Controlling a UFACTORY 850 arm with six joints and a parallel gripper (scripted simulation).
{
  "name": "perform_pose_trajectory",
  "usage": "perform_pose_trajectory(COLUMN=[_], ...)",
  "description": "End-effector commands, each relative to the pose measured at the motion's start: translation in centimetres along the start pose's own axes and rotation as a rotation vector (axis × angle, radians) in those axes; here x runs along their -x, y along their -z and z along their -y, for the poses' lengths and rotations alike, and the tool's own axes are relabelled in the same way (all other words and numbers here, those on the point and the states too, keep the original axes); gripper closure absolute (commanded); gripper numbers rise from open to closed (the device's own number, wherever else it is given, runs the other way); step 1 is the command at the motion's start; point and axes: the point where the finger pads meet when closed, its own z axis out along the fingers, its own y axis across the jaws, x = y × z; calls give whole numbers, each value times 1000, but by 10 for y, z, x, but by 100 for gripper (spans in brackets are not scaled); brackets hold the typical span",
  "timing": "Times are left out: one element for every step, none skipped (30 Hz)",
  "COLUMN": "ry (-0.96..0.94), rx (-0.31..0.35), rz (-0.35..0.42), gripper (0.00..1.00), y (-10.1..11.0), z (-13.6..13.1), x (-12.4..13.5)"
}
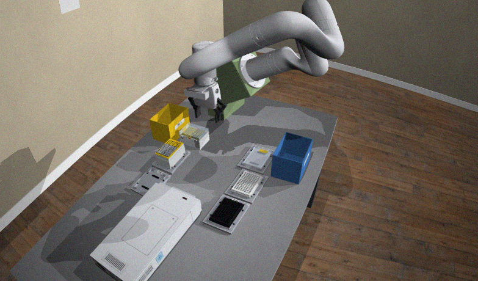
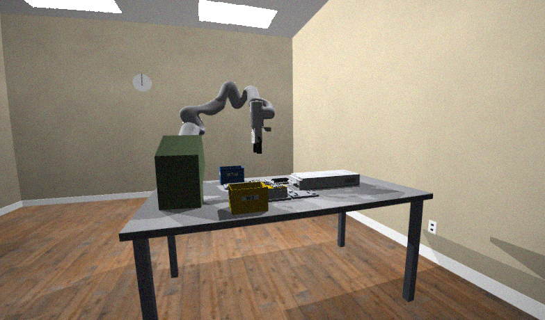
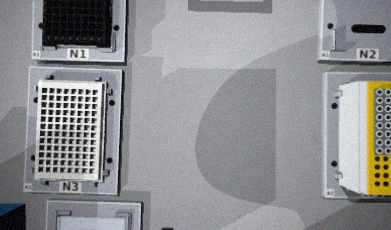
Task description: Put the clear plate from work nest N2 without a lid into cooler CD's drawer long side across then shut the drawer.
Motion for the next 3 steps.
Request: perform_pose_trajectory(ry=[1, 1, 1], rx=[1, 1, 1], rz=[-1, -1, -1], gripper=[0, 0, 0], y=[1, 1, 1], z=[0, 0, 0], x=[-1, -1, -1])
